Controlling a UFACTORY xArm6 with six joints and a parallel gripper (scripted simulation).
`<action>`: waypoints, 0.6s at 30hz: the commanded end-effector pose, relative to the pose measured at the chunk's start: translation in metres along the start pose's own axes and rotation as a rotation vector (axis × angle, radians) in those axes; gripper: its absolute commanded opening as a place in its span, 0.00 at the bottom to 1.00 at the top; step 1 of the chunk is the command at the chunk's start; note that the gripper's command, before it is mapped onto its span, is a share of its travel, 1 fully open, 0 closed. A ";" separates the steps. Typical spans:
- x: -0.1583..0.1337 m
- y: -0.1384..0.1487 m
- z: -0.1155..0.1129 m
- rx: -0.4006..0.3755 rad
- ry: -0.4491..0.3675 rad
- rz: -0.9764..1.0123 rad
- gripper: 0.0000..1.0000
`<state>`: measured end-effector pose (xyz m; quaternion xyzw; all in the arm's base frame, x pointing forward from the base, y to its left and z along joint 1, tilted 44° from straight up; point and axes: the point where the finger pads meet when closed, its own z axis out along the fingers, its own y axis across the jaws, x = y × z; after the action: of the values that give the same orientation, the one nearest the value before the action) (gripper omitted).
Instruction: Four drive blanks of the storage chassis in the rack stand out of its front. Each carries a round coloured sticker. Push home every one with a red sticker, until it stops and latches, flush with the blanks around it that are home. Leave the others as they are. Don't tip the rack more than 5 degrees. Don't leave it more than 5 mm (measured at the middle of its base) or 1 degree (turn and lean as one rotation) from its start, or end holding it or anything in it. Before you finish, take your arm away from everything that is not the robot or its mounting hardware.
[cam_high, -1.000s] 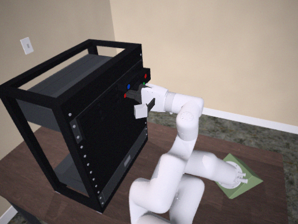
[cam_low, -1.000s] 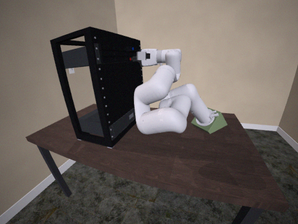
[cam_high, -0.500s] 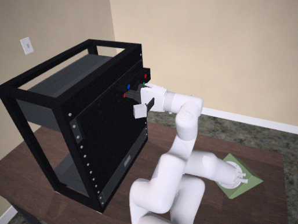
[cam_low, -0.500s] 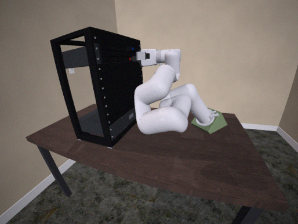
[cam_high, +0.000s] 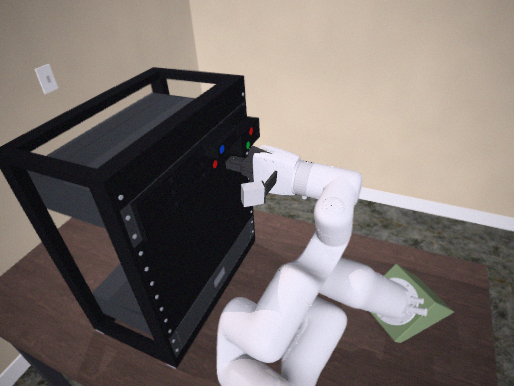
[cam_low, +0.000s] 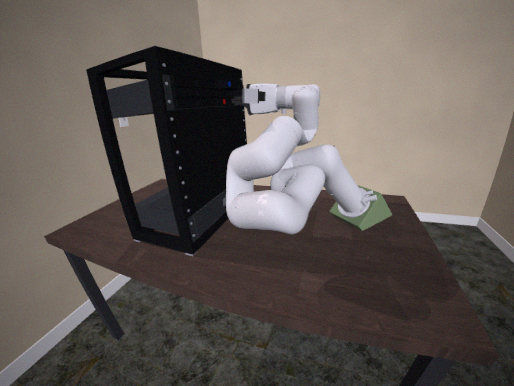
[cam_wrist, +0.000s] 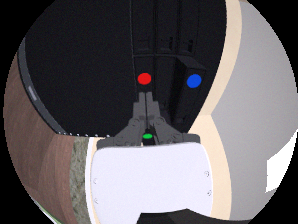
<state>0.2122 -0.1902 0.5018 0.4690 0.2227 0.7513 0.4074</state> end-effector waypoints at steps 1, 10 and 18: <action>0.001 0.001 -0.025 0.009 0.006 -0.001 0.00; 0.001 0.001 -0.058 0.009 0.005 -0.001 0.00; 0.001 0.001 -0.070 0.009 0.006 -0.001 0.00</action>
<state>0.1533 -0.1878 0.4726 0.4674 0.2148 0.7529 0.4105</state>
